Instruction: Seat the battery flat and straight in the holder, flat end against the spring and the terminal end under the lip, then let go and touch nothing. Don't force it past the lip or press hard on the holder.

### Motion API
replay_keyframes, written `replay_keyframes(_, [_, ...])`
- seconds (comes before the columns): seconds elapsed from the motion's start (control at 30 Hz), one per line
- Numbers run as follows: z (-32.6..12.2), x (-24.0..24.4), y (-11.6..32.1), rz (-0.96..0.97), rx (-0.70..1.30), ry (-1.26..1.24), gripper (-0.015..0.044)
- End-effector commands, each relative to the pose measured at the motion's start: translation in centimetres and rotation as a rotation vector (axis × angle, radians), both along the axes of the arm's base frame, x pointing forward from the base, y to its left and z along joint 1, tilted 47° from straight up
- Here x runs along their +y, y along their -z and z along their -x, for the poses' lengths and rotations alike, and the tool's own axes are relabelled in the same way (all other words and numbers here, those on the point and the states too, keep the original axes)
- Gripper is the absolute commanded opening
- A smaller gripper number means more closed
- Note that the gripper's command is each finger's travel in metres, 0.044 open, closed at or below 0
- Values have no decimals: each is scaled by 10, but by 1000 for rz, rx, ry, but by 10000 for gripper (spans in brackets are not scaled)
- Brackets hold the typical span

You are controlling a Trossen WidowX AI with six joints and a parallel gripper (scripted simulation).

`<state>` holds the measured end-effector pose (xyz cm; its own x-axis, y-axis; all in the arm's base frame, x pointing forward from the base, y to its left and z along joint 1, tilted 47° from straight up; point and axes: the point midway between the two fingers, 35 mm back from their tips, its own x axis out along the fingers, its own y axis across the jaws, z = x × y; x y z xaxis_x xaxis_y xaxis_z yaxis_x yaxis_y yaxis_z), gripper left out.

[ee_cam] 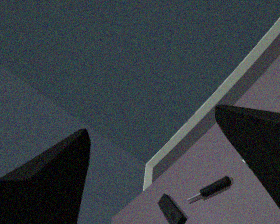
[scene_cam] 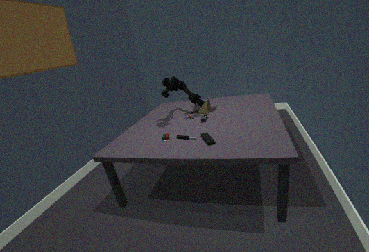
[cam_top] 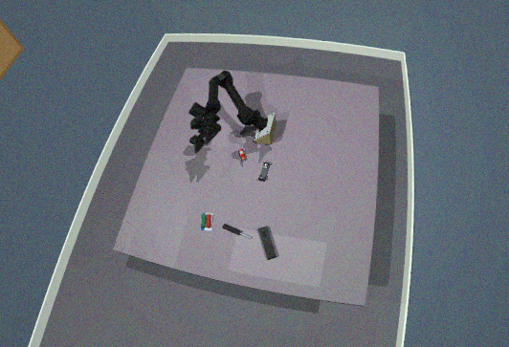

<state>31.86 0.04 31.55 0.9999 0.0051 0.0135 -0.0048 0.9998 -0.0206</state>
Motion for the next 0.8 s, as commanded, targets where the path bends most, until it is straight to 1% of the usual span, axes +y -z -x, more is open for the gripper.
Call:
replay_keyframes(0.0, [-1, -1, 5, 0, 21, 6, 374])
replay_keyframes(0.03, [-5, -2, 20, 2, 84, 24, 347])
replay_keyframes(0.1, [-10, -8, 74, 24, 319, 90, 295])
replay_keyframes(0.13, [-8, -12, 103, 48, 449, 126, 269])
replay_keyframes(0.17, [-4, -14, 123, 70, 541, 152, 242])
replay_keyframes(0.2, [2, -17, 143, 99, 641, 178, 229])
replay_keyframes(0.3, [38, -29, 204, 246, 993, 264, 229])
replay_keyframes(0.37, [70, -40, 230, 382, 1222, 312, 229])
replay_keyframes(0.43, [103, -51, 243, 548, 1439, 346, 229])
replay_keyframes(0.53, [143, -68, 241, 823, 1713, 366, 229])
replay_keyframes(0.6, [150, -72, 238, 892, 1770, 365, 229])
replay_keyframes(0.77, [150, -72, 238, 892, 1770, 365, 229])
